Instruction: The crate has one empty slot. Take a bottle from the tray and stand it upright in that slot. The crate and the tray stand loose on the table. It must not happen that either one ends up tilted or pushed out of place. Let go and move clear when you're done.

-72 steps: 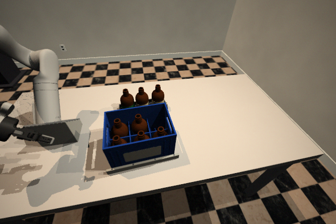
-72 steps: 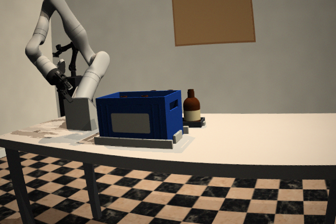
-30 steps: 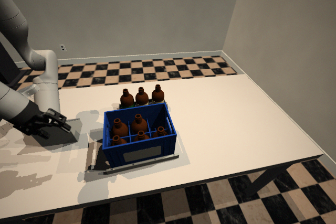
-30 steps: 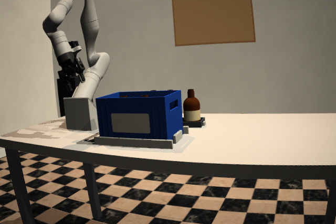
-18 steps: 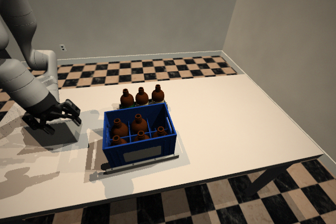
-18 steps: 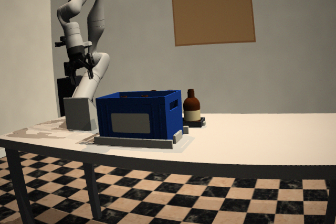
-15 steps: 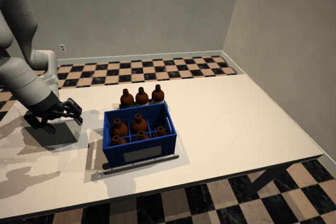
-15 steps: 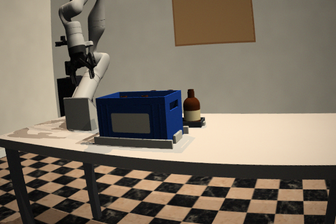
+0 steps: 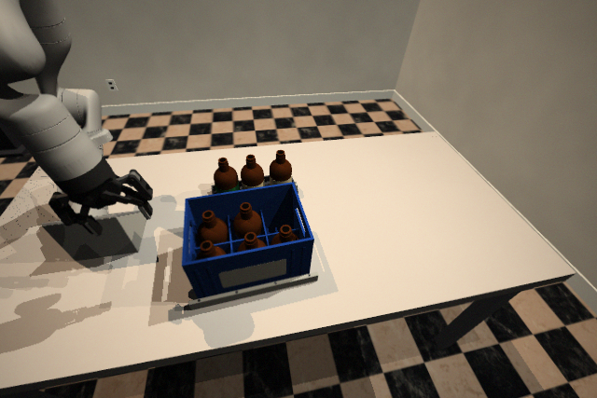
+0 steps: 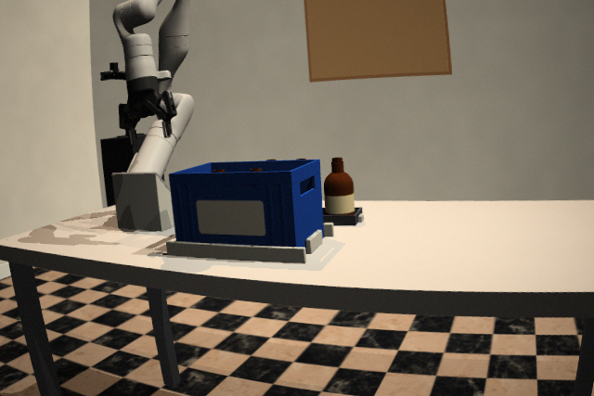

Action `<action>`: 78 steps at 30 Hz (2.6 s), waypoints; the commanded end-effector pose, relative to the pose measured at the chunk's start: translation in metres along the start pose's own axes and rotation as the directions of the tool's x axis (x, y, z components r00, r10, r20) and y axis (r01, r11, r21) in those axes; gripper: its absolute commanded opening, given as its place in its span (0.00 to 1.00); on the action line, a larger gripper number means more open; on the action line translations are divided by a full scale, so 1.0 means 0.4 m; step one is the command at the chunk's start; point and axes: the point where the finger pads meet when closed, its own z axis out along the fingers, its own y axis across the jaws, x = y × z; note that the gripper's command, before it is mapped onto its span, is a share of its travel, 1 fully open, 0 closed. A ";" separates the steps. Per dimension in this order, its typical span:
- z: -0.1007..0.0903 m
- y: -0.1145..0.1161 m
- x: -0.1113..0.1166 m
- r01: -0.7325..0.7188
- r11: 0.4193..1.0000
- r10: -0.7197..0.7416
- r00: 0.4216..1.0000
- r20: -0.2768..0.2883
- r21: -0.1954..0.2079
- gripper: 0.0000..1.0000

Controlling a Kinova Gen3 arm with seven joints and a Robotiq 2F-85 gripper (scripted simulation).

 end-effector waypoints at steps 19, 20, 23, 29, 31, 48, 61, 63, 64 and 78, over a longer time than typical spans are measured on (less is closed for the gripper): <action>-0.015 0.060 0.005 0.103 0.991 -0.105 0.994 0.025 0.080 1.00; -0.015 0.060 0.005 0.103 0.991 -0.105 0.994 0.025 0.080 1.00; -0.015 0.060 0.005 0.103 0.991 -0.105 0.994 0.025 0.080 1.00; -0.020 0.082 0.009 0.142 0.983 -0.147 0.989 0.032 0.113 1.00; -0.020 0.082 0.009 0.142 0.983 -0.147 0.989 0.032 0.113 1.00; -0.029 0.130 0.019 0.221 0.959 -0.232 0.972 0.042 0.178 1.00; -0.033 0.155 0.026 0.260 0.943 -0.275 0.960 0.045 0.210 1.00; -0.036 0.181 0.033 0.298 0.923 -0.318 0.947 0.047 0.242 1.00; -0.036 0.181 0.033 0.298 0.923 -0.318 0.947 0.047 0.242 1.00; -0.040 0.209 0.042 0.335 0.901 -0.361 0.931 0.048 0.274 1.00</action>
